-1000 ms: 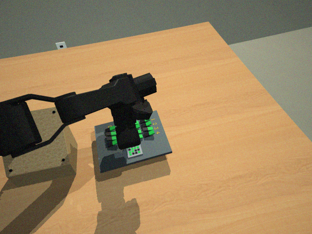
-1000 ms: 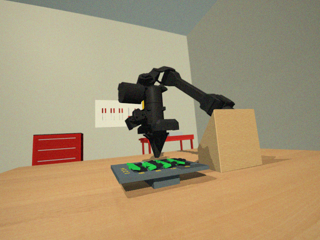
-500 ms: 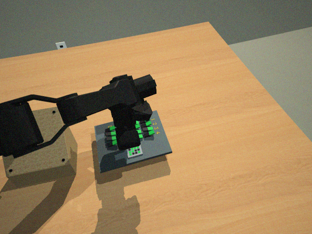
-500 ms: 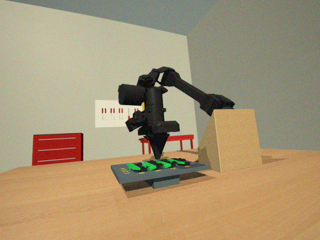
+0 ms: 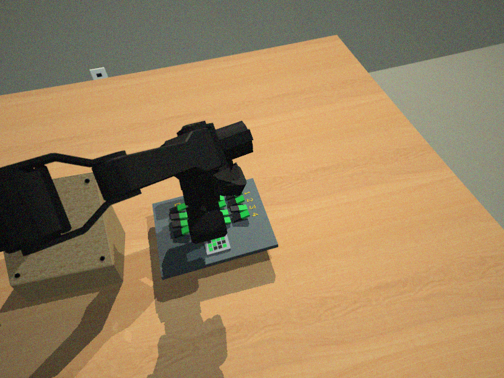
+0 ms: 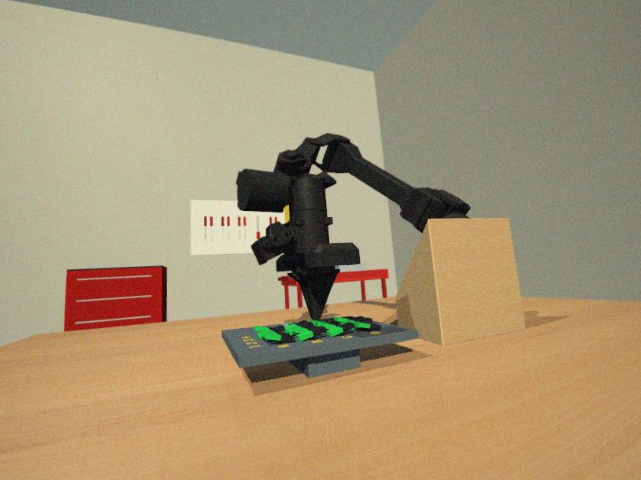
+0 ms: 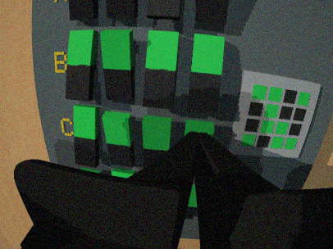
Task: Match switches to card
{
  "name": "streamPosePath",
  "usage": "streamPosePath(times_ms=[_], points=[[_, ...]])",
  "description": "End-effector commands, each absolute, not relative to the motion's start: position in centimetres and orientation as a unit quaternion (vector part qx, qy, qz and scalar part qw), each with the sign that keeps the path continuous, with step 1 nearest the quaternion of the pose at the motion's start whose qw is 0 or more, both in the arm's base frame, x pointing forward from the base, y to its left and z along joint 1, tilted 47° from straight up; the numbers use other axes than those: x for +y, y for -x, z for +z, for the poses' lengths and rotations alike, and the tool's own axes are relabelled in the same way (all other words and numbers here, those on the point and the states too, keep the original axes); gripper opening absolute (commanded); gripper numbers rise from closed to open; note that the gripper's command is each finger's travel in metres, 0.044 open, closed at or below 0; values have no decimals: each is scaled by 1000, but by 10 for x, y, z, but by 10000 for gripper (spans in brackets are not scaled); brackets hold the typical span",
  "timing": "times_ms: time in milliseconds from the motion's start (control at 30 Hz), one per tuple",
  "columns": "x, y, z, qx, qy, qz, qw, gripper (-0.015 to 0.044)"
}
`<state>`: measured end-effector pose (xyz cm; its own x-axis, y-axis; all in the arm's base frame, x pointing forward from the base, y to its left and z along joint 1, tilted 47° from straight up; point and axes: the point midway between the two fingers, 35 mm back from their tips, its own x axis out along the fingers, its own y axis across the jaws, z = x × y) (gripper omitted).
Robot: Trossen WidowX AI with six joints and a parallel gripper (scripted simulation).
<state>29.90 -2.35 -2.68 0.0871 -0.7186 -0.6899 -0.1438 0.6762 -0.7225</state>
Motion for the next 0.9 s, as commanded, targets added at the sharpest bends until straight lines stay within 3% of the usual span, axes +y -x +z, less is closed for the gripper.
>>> streamPosePath(times_ms=[0, 867], points=[[-24, -299, -27, 638, 340, -220, 655, 0], [-27, -300, -29, 638, 340, -220, 655, 0]])
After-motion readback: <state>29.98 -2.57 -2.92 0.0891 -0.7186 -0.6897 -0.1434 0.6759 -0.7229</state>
